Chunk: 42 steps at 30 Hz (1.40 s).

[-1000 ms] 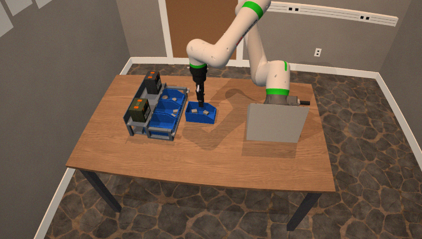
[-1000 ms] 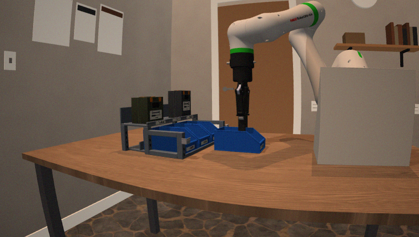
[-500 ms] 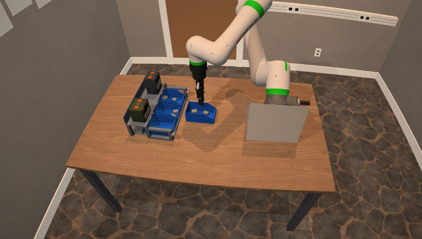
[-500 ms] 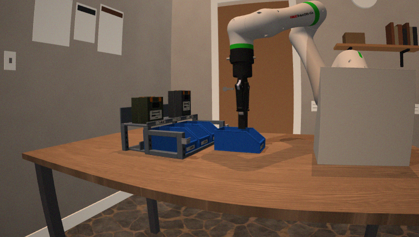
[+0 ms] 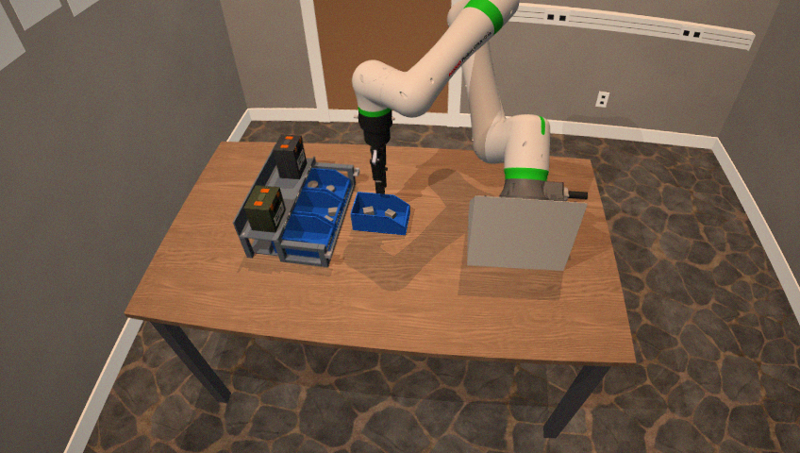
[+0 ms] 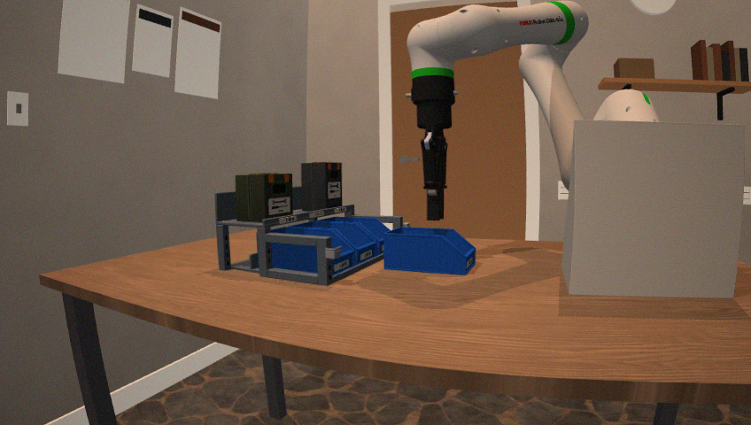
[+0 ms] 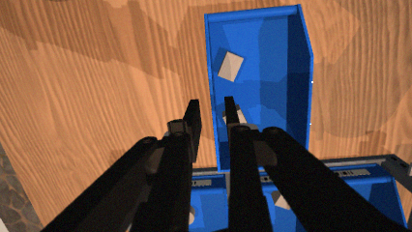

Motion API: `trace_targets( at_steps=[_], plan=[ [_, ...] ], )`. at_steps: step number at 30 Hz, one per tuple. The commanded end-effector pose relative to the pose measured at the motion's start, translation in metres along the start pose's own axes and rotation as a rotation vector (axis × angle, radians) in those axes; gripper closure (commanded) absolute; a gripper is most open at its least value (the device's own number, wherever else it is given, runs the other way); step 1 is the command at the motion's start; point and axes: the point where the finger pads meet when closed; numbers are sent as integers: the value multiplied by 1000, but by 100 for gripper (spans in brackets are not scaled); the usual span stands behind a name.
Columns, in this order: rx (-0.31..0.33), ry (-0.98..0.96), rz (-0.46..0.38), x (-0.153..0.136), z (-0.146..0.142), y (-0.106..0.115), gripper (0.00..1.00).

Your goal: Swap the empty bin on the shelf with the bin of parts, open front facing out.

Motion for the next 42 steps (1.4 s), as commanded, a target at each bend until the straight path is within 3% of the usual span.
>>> trace_targets(
  at_steps=[1,19,42],
  plan=[
    [0,0,-1,-1,0,7,76],
    [0,0,-1,-1,0,34,76],
    [0,0,-1,0,0,50,76]
  ],
)
Point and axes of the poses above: the point where the finger pads meet when closed, its own y axis back along the fingers, its own z axis across the jaws, x = y × z, and after that the axes turned 10 degrees about y, right-handed
